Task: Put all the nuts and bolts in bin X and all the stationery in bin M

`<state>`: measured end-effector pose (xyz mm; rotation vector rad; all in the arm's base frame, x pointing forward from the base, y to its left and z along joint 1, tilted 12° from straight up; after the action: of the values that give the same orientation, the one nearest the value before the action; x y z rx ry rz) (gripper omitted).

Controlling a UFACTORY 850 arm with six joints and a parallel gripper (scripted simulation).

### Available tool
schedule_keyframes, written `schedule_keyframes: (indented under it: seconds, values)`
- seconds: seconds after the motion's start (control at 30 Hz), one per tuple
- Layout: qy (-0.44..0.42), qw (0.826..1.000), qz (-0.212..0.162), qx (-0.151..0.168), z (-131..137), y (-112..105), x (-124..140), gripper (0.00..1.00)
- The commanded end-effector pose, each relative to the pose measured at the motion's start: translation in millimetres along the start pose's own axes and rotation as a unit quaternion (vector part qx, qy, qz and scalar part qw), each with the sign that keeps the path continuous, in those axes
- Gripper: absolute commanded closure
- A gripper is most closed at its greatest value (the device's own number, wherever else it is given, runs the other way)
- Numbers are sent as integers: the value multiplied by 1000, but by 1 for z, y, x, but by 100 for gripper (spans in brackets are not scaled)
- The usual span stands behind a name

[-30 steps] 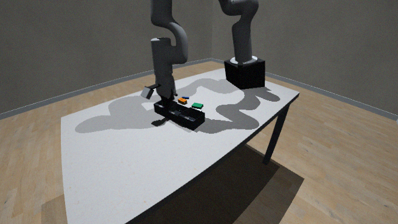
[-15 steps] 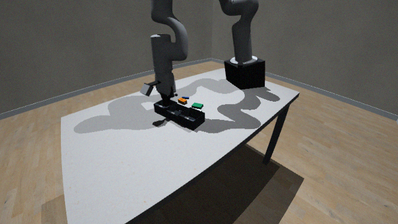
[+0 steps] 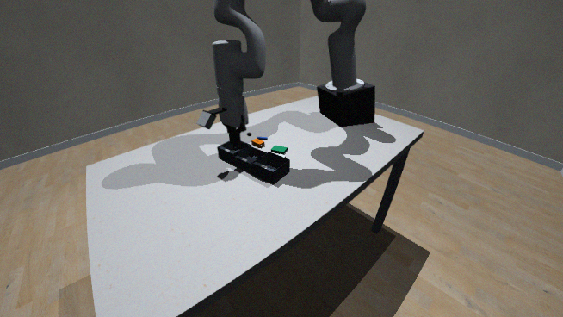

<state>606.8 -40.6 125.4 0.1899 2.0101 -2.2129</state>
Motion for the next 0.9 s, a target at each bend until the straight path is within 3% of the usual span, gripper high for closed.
schedule_keyframes:
  seconds: [0.0, 0.23, 0.87]
  values:
    - [0, 1000, 0, -1, 0, -20, -1, 93]
    - [0, 1000, 0, -1, 0, -22, -1, 93]
    - [0, 1000, 0, -1, -84, -22, 6, 93]
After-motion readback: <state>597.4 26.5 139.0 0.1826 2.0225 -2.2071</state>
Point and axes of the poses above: the point where the finger pads meet when closed, its own y axis out along the fingers, its own z axis across the jaws, x = y × z, the point moved 10 cm from there along -y, back along the fingers, and after that the axes turned 7 degrees about y, right-handed, at the moved point
